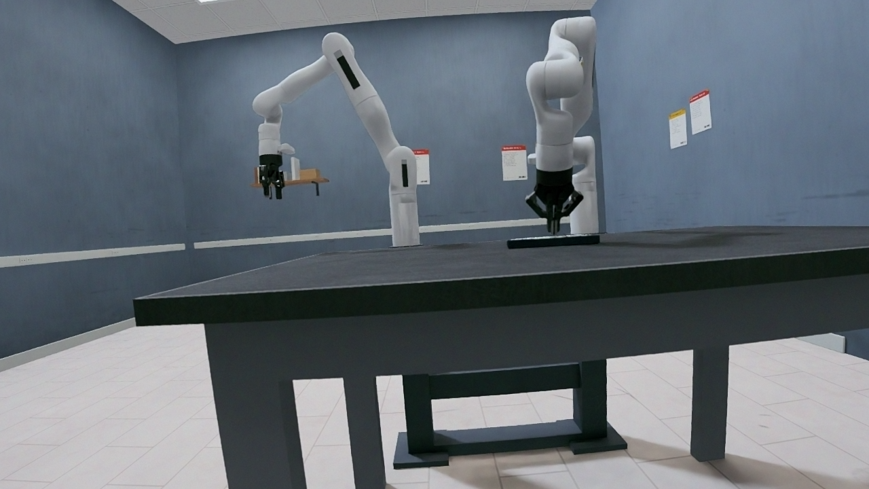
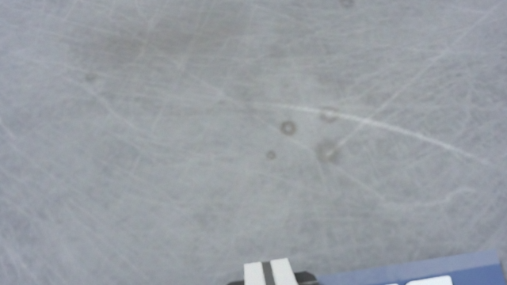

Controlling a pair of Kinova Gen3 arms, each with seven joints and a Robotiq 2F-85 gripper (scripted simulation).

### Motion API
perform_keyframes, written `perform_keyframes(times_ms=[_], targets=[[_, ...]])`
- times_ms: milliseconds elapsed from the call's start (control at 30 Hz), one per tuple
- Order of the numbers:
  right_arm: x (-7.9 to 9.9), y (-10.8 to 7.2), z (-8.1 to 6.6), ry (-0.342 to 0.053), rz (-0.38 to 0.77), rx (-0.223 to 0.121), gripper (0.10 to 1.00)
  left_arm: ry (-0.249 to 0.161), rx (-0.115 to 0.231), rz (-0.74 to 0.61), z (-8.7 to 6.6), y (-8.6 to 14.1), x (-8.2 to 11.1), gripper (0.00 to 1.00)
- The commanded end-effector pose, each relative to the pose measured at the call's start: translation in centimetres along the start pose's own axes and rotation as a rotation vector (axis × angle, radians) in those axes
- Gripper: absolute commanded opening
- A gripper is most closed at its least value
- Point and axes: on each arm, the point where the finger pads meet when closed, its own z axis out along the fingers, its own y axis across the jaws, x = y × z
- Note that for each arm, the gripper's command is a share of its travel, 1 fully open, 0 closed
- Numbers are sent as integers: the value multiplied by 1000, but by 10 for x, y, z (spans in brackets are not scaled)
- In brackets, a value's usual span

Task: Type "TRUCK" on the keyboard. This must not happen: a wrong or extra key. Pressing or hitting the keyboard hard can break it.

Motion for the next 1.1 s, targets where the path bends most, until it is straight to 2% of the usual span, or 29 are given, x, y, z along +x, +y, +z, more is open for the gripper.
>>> perform_keyframes(times_ms=[0,1067], targets=[[0,0,-1,-2,0,0,1000,-2,1,0,0,0,-1,99],[0,0,-1,-2,0,0,1000,-2,1,0,3,0,-2,99]])
